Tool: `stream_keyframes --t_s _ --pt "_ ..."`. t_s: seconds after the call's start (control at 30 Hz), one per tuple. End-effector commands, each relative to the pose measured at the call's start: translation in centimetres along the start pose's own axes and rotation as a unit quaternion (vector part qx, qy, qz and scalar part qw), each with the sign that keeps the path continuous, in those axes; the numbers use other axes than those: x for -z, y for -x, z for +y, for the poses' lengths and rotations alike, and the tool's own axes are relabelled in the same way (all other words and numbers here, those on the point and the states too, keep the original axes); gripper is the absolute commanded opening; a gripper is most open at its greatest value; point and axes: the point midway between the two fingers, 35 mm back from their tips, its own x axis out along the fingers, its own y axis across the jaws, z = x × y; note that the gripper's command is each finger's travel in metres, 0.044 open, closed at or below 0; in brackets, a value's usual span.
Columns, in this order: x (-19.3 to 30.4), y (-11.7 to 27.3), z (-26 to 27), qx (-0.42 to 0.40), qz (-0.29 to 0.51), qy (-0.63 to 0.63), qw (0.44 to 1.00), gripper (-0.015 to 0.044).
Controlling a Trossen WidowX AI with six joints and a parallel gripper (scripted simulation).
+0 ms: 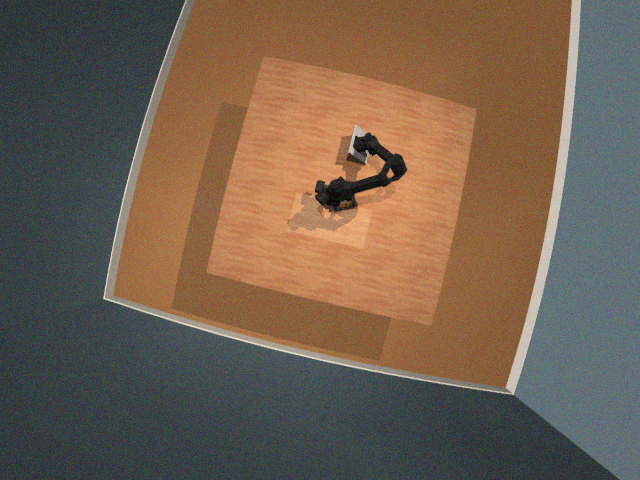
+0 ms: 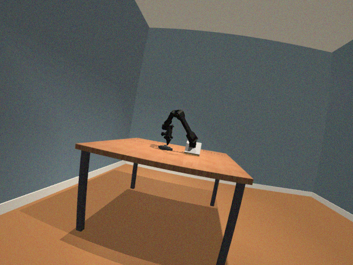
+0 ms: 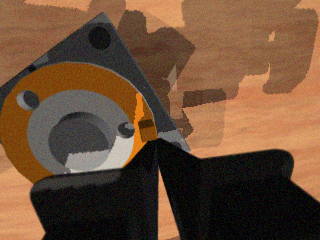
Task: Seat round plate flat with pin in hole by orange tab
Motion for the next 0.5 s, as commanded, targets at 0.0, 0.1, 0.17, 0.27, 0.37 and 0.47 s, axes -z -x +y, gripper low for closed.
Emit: stream_keyframes --t_s 0.0,0.1,0.17,0.27,0.37,0.47 --pt "-0.7 -0.1 0.1 0.001 -0.007 0.008 1.000 0.0000" --pt "-0.9 -0.1 0.1 0.001 -0.007 0.008 1.000 0.0000" --pt "-1.0 -0.1 0.1 0.001 -0.007 0.008 1.000 0.0000" --pt "-1.3 0.0 0.2 0.001 -0.007 0.008 1.000 0.0000" --pt "-1.7 0.0 0.2 0.001 -0.007 0.008 1.000 0.0000" --pt "-2.1 0.0 0.4 0.001 -0.007 0.008 1.000 0.0000"
